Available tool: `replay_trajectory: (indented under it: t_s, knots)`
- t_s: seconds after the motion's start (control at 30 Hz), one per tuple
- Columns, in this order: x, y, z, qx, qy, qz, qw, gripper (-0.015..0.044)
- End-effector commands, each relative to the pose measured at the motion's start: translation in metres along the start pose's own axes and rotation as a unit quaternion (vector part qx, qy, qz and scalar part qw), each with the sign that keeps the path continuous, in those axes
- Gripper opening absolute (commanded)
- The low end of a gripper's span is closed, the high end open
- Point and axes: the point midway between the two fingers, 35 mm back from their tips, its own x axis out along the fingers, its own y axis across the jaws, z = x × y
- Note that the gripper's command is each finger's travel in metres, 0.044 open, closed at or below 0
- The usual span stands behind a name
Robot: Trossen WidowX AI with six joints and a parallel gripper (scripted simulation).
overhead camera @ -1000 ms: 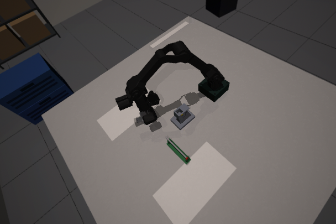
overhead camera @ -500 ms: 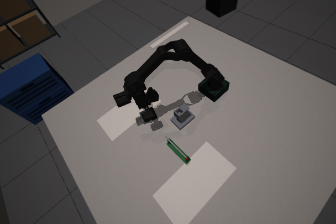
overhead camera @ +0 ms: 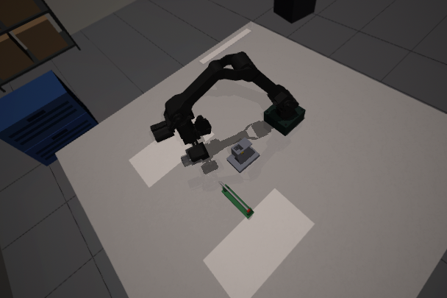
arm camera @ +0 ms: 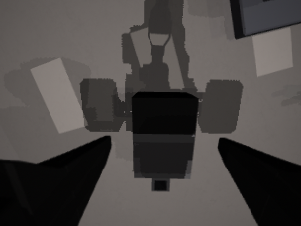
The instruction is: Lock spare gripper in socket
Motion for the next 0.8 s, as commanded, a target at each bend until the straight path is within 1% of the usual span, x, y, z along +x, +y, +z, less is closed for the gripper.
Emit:
replay_trajectory:
  t_s: [0.0,0.17,0.43,0.53,0.57,0.63,0.77]
  knots:
    - [0.000,0.000,0.000,0.000,0.001,0.000,1.000,0.0440]
    - [-0.007,0.000,-0.001,0.000,0.001,0.000,1.000,0.0440]
    - [-0.059,0.000,0.002,0.000,0.000,0.000,1.000,0.0440]
    - [-0.060,0.000,0.002,0.000,0.000,0.000,1.000,0.0440]
    - [-0.051,0.000,0.000,-0.001,0.005,0.000,1.000,0.0440]
    - [-0.052,0.000,-0.002,0.000,0.036,0.000,0.999,0.0440]
    - [-0.059,0.000,-0.005,0.000,0.129,0.001,0.992,0.0440]
